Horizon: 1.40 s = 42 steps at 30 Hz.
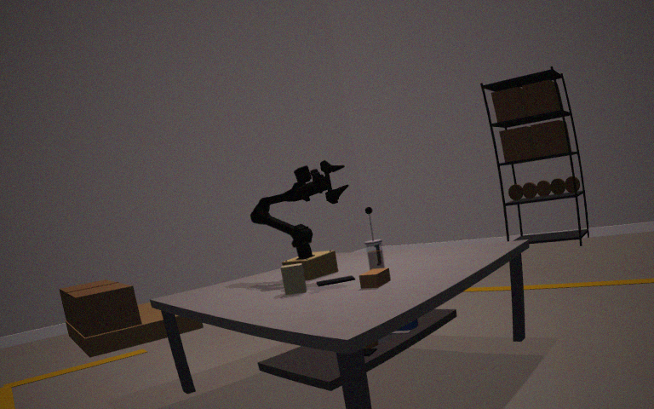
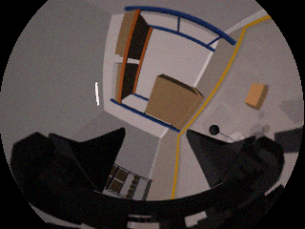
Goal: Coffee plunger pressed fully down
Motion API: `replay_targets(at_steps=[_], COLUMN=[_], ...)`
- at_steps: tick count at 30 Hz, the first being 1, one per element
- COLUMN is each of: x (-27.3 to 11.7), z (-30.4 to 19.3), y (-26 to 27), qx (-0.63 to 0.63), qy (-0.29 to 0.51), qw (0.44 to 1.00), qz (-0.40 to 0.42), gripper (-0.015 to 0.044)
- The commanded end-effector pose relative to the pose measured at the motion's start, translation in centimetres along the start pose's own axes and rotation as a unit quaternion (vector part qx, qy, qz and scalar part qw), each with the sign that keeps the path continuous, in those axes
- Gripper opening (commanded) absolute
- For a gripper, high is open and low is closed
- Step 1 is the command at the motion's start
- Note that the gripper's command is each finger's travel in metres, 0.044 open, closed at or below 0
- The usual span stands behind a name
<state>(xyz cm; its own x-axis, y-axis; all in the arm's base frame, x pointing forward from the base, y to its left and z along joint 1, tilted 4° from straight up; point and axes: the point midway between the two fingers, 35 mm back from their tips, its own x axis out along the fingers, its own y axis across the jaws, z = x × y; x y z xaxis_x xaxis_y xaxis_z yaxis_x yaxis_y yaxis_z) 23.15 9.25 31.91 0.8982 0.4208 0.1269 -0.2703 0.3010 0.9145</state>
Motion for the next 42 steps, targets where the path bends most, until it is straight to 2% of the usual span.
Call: replay_targets(at_steps=[1, 4, 7, 10, 19, 42], x=[2.9, 3.8, 4.4, 4.7, 3.8, 6.0], z=[0.1, 0.0, -0.1, -0.2, -2.2, -2.4], y=[-3.0, -4.5, -5.9, -6.6, -12.1, -13.6], qx=[-0.236, -0.36, -0.476, -0.526, -0.526, -0.527], qy=[0.056, 0.114, 0.189, 0.229, 0.229, 0.229], qw=[0.959, 0.903, 0.822, 0.776, 0.776, 0.776], qz=[-0.145, -0.204, -0.247, -0.261, -0.261, -0.26], gripper=[0.044, 0.044, 0.044, 0.044, 0.044, 0.044])
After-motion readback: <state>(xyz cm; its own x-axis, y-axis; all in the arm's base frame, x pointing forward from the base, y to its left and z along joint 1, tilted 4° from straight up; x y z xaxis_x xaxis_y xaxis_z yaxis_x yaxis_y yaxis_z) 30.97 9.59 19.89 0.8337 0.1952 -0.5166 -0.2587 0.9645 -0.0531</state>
